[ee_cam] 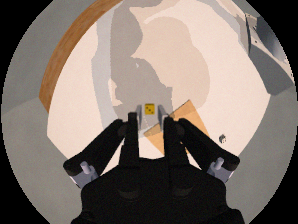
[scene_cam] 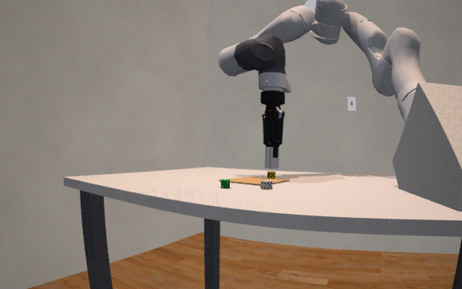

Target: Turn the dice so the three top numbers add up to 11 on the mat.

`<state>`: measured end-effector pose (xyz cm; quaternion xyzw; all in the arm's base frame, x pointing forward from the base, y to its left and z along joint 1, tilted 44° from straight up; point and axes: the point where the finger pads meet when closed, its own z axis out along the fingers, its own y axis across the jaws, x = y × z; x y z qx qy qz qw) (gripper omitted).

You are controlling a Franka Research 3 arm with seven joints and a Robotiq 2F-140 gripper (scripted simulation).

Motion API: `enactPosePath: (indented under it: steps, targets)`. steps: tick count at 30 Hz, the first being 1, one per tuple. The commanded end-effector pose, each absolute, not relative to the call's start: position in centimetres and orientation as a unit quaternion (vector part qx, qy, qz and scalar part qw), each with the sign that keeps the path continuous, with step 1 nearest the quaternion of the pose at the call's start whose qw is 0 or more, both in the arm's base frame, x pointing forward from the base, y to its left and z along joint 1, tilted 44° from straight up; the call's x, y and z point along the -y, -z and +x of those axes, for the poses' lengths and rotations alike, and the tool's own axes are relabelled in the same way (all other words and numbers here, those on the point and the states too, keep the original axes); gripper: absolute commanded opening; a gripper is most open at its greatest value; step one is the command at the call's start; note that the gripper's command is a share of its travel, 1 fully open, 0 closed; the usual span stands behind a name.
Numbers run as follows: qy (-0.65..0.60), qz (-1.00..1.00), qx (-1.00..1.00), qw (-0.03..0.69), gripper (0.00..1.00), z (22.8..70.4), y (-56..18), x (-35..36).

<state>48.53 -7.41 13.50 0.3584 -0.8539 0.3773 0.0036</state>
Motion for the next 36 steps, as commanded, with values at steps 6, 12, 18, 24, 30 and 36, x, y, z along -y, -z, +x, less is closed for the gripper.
enactPosePath:
  steps: [6, 12, 18, 24, 30, 36]
  targets:
    - [-0.377, 0.357, 0.855, 0.003, 0.21, 48.6, -13.4, 7.5]
    - [-0.377, 0.357, 0.855, 0.003, 0.21, 48.7, -13.0, 7.8]
    - [-0.377, 0.357, 0.855, 0.003, 0.21, 48.9, -12.6, 8.2]
    - [-0.377, 0.357, 0.855, 0.003, 0.21, 49.1, -11.9, 8.8]
    - [-0.377, 0.357, 0.855, 0.003, 0.21, 49.2, -11.6, 9.1]
    - [-0.377, 0.357, 0.855, 0.003, 0.21, 49.3, -11.5, 9.2]
